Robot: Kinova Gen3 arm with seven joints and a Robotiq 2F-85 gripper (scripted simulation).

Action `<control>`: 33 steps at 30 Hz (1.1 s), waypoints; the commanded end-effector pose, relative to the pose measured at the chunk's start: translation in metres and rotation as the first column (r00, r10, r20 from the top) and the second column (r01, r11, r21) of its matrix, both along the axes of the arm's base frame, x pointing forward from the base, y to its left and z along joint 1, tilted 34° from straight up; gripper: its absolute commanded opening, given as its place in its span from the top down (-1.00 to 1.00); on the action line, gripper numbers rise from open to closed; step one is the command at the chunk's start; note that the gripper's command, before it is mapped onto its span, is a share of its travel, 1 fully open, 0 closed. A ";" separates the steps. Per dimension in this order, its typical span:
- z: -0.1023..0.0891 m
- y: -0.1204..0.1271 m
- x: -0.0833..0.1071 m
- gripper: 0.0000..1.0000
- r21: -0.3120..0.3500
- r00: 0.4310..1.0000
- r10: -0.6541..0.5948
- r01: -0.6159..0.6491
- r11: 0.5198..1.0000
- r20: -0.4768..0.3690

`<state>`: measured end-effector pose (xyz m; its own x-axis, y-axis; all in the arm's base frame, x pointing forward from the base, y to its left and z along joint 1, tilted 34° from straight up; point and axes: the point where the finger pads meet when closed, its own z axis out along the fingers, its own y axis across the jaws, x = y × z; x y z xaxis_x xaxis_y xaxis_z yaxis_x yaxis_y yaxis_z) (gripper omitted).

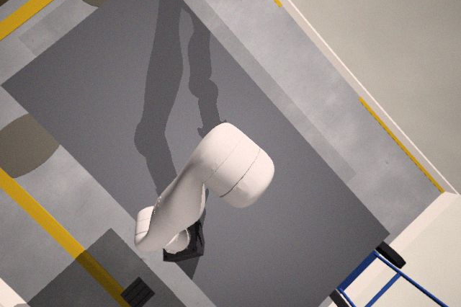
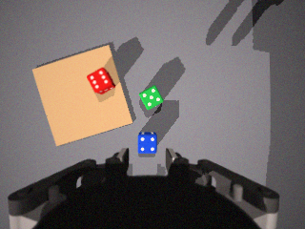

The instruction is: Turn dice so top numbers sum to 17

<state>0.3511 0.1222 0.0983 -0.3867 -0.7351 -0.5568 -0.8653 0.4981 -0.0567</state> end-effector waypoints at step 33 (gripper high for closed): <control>-0.013 0.007 0.005 0.07 0.000 1.000 -0.001 0.001 1.000 0.001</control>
